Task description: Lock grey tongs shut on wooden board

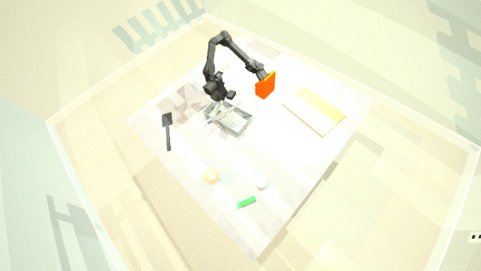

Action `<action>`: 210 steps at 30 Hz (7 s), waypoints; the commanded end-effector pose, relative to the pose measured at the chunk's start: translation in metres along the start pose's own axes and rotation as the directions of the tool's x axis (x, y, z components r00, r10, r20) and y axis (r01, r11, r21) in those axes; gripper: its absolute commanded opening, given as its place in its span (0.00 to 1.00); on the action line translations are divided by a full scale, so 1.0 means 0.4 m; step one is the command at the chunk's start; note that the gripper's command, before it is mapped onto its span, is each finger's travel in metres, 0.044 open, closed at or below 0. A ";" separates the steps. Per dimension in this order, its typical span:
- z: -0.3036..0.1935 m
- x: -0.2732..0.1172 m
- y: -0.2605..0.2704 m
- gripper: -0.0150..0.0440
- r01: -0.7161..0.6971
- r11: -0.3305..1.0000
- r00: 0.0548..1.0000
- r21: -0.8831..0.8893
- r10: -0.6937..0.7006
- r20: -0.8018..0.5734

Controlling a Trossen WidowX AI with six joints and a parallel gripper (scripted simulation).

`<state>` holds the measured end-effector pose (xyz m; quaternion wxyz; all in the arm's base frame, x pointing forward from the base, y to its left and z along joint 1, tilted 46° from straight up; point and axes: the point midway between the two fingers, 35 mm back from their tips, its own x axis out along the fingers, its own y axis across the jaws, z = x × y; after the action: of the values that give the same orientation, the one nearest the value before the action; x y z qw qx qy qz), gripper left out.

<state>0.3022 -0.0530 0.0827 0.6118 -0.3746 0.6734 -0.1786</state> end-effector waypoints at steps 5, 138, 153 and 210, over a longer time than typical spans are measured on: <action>0.002 -0.207 0.009 0.44 -0.004 1.000 1.000 0.005 0.004 0.011; 0.177 0.202 0.002 0.54 -0.003 0.965 1.000 0.264 -0.001 0.016; 0.177 0.202 0.002 0.37 -0.003 0.965 1.000 0.264 -0.001 0.016; 0.252 -0.141 0.246 0.00 -0.049 0.876 0.999 0.480 0.035 0.038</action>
<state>0.3704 0.0527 0.0485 0.6880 -0.2227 0.6180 -0.3083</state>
